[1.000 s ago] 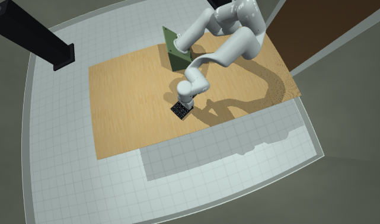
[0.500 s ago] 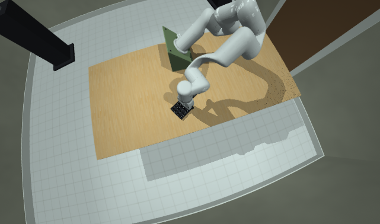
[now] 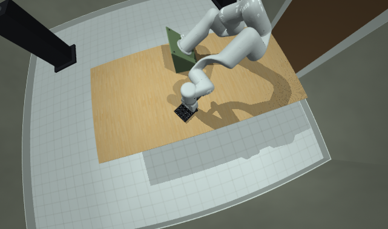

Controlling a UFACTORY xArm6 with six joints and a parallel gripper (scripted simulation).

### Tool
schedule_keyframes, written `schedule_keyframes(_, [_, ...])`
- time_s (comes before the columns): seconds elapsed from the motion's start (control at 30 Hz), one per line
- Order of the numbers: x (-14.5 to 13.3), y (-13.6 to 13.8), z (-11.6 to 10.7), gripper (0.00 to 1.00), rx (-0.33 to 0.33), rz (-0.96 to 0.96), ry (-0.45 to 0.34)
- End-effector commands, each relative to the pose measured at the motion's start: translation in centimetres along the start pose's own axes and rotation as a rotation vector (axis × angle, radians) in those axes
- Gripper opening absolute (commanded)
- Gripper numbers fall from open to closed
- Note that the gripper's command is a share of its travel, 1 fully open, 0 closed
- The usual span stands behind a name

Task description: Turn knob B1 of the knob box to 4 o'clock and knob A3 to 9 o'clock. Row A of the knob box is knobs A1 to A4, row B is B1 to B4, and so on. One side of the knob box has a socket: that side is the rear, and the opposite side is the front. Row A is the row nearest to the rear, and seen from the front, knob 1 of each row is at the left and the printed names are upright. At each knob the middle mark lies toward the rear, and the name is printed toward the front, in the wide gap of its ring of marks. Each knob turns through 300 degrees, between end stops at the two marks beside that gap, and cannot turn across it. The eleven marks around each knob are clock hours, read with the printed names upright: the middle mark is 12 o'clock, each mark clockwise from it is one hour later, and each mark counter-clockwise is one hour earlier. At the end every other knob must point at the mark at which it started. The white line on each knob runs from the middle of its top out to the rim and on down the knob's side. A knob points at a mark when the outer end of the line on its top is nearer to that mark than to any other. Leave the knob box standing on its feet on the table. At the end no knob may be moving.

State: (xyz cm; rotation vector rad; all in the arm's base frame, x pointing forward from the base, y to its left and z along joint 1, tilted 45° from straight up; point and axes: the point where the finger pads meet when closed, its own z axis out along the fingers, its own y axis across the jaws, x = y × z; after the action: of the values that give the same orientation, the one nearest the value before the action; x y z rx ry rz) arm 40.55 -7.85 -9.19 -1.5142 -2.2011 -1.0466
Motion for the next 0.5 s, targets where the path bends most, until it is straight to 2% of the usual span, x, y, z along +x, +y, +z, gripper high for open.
schedule_keyframes(0.0, [-0.1,0.1,-0.1,0.19,-0.002,-0.001,-0.002])
schedule_keyframes(0.23, [-0.1,0.1,-0.3,0.19,-0.002,-0.001,-0.002])
schedule_keyframes(0.47, [-0.1,0.1,-1.9,0.19,-0.002,-0.001,-0.003])
